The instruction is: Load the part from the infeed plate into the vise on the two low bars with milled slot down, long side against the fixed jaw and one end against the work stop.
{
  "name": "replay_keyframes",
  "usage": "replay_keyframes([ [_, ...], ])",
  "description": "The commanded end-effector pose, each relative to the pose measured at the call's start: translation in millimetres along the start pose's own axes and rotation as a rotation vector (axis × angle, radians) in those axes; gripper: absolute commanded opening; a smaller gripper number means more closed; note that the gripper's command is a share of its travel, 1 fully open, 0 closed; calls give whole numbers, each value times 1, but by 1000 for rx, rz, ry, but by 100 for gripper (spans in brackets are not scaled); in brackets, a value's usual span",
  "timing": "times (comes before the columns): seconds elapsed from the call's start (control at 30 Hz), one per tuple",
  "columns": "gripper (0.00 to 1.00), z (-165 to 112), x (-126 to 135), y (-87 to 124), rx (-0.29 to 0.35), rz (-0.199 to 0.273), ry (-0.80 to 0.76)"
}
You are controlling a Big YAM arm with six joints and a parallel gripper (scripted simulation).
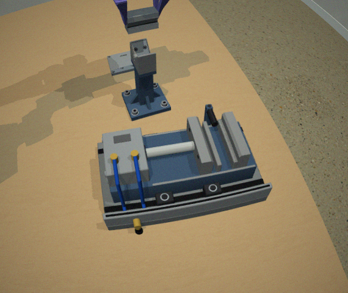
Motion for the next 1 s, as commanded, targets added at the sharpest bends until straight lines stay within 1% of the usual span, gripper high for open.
replay_keyframes([
  [0.0, 0, -6, -5, 9, -6, -42, -3],
  [0.2, 0, -8, -6, 9, -42, -43, -2],
  [0.27, 0, -8, -6, 9, -42, -43, -2],
  [0.47, 0, -10, -6, 10, -87, -46, 0],
  [0.77, 0, -15, -6, 5, -169, -30, 1],
  [0.83, 0, -15, -6, 5, -169, -30, 1],
  [0.87, 0, -15, -8, 5, -180, -31, 1],
  [0.97, 0, -17, -4, -3, -212, -8, -2],
])
Point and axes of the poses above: the point where the finger pads meet when closed, its own y axis back along the fingers, its own x axis across the jaws, z = x × y, the point moved 5 cm from there along y, back along the fingers, and after that the axes turned 1 degree about y, right-handed, at the moved point
